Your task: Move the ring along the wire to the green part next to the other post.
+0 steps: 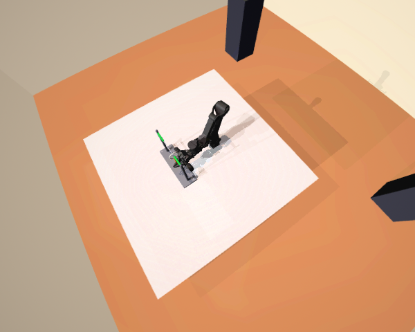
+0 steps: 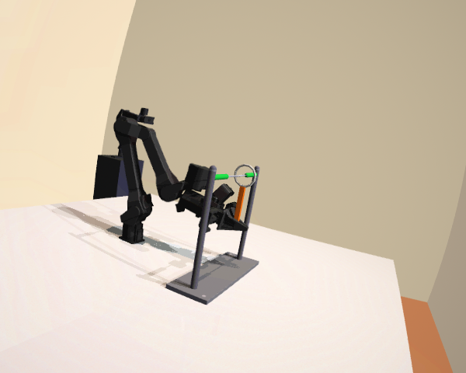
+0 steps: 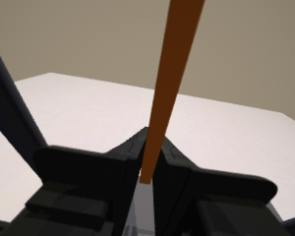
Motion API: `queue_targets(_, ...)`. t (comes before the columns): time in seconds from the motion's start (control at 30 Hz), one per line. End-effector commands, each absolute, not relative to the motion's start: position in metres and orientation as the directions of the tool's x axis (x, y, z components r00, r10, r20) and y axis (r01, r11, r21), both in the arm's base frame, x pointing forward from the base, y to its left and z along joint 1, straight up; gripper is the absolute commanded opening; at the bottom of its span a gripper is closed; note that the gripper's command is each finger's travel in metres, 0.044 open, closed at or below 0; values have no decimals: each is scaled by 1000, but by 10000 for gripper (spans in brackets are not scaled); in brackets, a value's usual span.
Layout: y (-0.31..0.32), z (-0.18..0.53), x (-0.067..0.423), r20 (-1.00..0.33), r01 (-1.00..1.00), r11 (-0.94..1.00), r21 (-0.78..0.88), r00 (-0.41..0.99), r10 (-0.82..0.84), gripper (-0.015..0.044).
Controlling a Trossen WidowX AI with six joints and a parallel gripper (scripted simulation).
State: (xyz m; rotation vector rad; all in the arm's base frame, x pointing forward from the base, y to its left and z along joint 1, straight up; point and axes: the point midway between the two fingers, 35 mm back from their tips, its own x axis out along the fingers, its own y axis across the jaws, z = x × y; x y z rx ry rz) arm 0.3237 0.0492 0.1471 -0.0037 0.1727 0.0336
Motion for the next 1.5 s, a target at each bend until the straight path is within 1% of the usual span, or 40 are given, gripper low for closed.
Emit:
queue_targets(0.0,54,148,324,-169,-34,999,5,985,34,-150)
queue_targets(0.53,69,148,324,-172,-36,999,6,984,37,-150)
queue_targets(0.73,72,148,319,-211,-37,999,7,977,38,-150)
queue_targets(1.47,75,129,313,-257,-37,999,8,966,38,-150)
